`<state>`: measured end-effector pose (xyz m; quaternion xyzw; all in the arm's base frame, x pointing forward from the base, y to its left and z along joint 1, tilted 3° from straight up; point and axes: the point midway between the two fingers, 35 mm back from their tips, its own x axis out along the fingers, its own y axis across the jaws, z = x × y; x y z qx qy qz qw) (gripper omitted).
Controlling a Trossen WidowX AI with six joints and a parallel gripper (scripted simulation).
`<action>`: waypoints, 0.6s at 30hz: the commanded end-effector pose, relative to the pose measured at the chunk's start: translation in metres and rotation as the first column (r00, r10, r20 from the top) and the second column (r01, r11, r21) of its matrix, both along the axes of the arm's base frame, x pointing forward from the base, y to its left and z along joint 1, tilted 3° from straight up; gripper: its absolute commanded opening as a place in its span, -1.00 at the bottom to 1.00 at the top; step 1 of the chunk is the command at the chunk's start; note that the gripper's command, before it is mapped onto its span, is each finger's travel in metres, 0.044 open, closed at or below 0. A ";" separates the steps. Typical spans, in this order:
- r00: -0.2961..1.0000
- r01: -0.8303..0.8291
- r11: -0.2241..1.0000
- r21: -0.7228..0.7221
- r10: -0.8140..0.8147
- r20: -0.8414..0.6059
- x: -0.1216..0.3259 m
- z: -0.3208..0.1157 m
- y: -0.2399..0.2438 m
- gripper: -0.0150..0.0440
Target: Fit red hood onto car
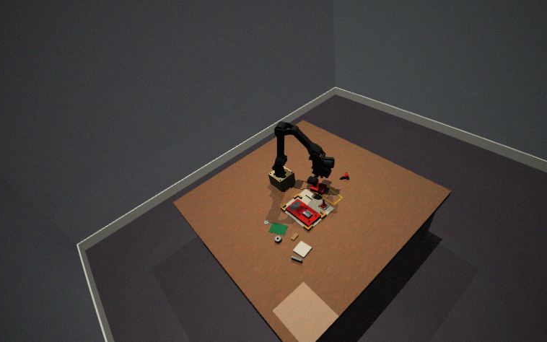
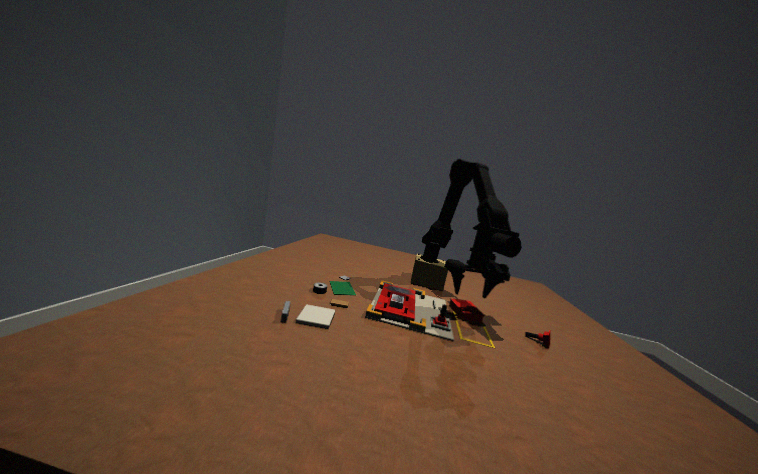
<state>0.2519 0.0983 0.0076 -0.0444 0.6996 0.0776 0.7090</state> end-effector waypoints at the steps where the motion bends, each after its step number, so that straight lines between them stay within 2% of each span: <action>1: 1.000 0.005 1.000 0.001 -0.005 -0.010 -0.002 -0.006 0.000 1.00; 18: 1.000 0.005 1.000 0.001 -0.005 -0.010 -0.003 -0.018 0.001 1.00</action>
